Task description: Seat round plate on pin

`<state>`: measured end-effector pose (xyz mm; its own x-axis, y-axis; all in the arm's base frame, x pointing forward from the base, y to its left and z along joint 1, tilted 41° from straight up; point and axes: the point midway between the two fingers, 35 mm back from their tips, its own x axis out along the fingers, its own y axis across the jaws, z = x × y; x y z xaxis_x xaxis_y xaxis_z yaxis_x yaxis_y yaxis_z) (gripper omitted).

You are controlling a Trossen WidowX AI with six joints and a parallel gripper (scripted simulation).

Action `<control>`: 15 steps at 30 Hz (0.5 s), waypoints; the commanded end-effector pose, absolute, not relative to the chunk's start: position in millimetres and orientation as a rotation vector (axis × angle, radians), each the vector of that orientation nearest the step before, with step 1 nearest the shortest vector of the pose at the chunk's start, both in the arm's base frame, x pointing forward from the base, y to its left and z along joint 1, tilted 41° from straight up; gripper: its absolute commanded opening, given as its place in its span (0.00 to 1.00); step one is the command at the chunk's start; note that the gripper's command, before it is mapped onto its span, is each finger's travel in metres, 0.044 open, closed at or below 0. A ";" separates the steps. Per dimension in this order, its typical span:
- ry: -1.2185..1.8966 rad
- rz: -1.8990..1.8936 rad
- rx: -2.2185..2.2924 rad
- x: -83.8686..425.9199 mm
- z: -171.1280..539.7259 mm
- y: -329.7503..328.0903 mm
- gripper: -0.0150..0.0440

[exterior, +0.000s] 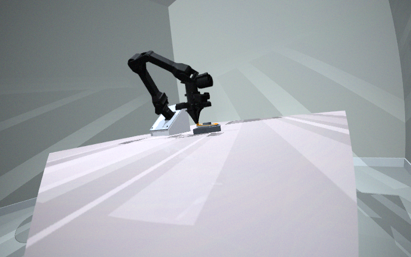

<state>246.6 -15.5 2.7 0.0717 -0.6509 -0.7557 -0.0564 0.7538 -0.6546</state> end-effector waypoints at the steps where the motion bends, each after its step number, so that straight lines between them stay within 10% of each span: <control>1: 1.460 -0.491 -0.615 240.6 -0.2 -15.1 0.25; 15: 1.461 -0.488 -0.614 236.5 11.9 0.0 0.25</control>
<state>235.1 -8.0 4.3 0.0544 -0.6532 -0.7552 -0.0646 0.7525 -0.6554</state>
